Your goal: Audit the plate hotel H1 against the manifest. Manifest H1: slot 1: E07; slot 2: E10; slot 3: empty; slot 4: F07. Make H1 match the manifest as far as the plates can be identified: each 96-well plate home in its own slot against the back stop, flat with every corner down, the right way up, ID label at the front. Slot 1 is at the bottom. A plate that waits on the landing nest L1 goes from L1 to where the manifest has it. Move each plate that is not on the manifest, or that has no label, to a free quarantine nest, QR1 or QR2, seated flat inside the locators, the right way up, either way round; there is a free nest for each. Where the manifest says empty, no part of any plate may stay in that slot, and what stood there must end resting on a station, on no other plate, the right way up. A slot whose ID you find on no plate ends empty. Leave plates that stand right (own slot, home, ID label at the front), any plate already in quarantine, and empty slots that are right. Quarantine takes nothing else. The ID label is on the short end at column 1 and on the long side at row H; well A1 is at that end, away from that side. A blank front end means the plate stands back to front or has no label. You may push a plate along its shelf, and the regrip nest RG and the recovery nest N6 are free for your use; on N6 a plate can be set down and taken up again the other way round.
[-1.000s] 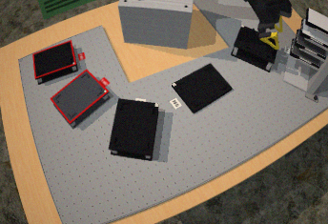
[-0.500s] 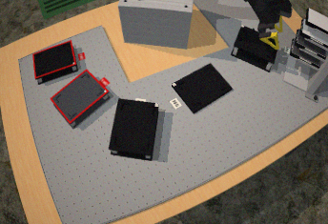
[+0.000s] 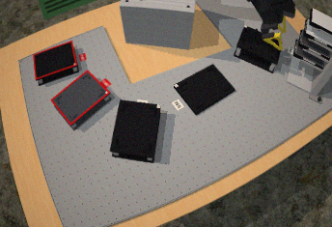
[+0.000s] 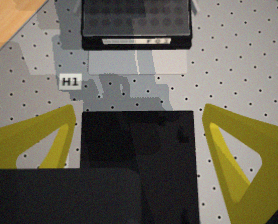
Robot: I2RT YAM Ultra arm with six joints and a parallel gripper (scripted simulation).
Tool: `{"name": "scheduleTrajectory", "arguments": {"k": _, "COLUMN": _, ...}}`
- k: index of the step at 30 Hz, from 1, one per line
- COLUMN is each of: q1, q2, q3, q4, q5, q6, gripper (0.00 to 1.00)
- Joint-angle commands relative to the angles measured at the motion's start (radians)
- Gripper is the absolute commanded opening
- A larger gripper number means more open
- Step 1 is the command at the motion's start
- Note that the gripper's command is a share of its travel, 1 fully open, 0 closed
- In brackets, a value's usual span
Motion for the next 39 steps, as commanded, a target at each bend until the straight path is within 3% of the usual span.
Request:
{"name": "scheduleTrajectory", "arguments": {"k": 1, "q1": 0.003, "q2": -0.008, "q3": 0.014, "q4": 0.001, "q5": -0.001, "q6": -0.005, "gripper": 1.0}}
{"name": "scheduleTrajectory", "arguments": {"k": 5, "q1": 0.014, "q2": -0.028, "q3": 0.028, "q4": 0.015, "q5": 0.0, "q6": -0.011, "gripper": 1.0}}
{"name": "scheduleTrajectory", "arguments": {"k": 7, "q1": 0.016, "q2": -0.031, "q3": -0.026, "q4": 0.028, "q5": 0.004, "q6": -0.008, "gripper": 1.0}}
{"name": "scheduleTrajectory", "arguments": {"k": 24, "q1": 0.036, "q2": -0.054, "q3": -0.131, "q4": 0.104, "q5": 0.022, "q6": 0.017, "gripper": 1.0}}
{"name": "scheduleTrajectory", "arguments": {"k": 26, "q1": 0.036, "q2": -0.054, "q3": -0.131, "q4": 0.104, "q5": 0.022, "q6": 0.017, "gripper": 1.0}}
{"name": "scheduleTrajectory", "arguments": {"k": 27, "q1": 0.032, "q2": -0.054, "q3": -0.088, "q4": 0.104, "q5": 0.019, "q6": 0.017, "gripper": 1.0}}
{"name": "scheduleTrajectory", "arguments": {"k": 39, "q1": 0.03, "q2": -0.058, "q3": -0.091, "q4": 0.104, "q5": 0.018, "q6": 0.017, "gripper": 1.0}}
